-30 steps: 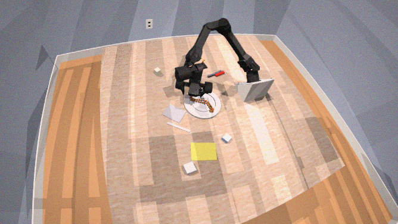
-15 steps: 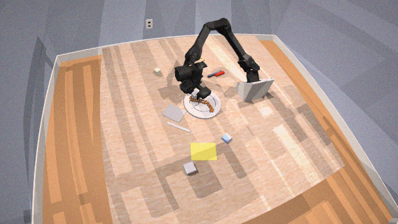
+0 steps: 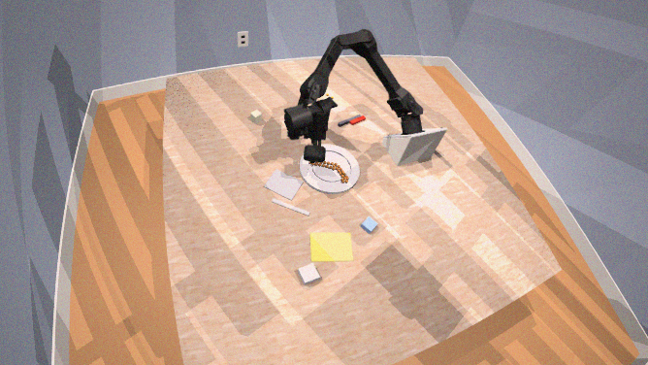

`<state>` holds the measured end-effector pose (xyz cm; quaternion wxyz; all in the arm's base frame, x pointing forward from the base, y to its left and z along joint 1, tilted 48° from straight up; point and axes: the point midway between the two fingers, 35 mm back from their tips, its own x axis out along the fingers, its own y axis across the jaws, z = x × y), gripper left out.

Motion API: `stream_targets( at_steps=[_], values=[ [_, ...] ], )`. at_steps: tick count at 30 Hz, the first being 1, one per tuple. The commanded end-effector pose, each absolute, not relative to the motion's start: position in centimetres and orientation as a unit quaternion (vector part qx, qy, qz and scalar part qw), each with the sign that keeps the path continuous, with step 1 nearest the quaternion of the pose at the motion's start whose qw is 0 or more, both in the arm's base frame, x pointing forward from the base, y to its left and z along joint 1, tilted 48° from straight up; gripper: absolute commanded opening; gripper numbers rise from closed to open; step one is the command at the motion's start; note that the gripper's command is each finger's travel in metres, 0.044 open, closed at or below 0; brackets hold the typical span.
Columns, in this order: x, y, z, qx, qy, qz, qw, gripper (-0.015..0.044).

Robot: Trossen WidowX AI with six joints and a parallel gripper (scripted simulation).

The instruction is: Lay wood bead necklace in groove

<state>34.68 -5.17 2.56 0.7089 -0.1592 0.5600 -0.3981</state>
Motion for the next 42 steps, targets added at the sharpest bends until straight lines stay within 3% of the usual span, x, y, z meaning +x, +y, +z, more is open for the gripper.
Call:
stream_targets(
  at_steps=[1,42],
  values=[
    [35.5,-3.9,3.1,0.050,0.426,-0.534,0.728,0.0380],
    [35.7,-6.7,0.6,0.050,0.425,-0.535,0.729,0.0380]
  ],
)
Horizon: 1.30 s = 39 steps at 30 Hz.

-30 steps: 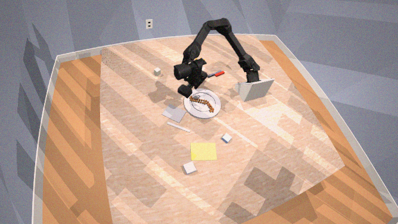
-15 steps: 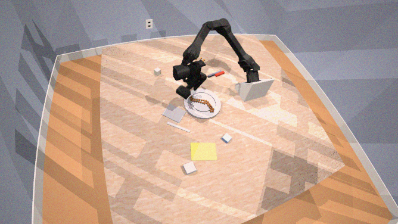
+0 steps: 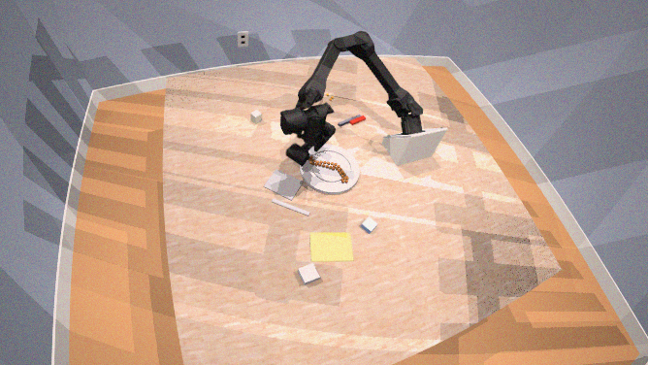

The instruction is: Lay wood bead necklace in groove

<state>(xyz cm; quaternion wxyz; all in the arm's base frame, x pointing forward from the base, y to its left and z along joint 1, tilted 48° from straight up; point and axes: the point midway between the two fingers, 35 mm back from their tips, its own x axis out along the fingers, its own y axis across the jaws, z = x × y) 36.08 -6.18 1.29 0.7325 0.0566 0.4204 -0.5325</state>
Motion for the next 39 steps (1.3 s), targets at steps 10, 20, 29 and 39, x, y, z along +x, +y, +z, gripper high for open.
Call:
stream_targets(
  at_steps=[10,20,29,39],
  values=[
    [35.89,-6.79,0.65,0.054,0.423,-0.534,0.730,0.0354],
    [35.89,-6.79,0.65,0.054,0.423,-0.534,0.730,0.0091],
    [35.89,-6.79,0.65,0.054,0.423,-0.534,0.730,0.0000],
    [35.89,-6.79,0.65,0.054,0.423,-0.534,0.730,0.0000]
  ],
)
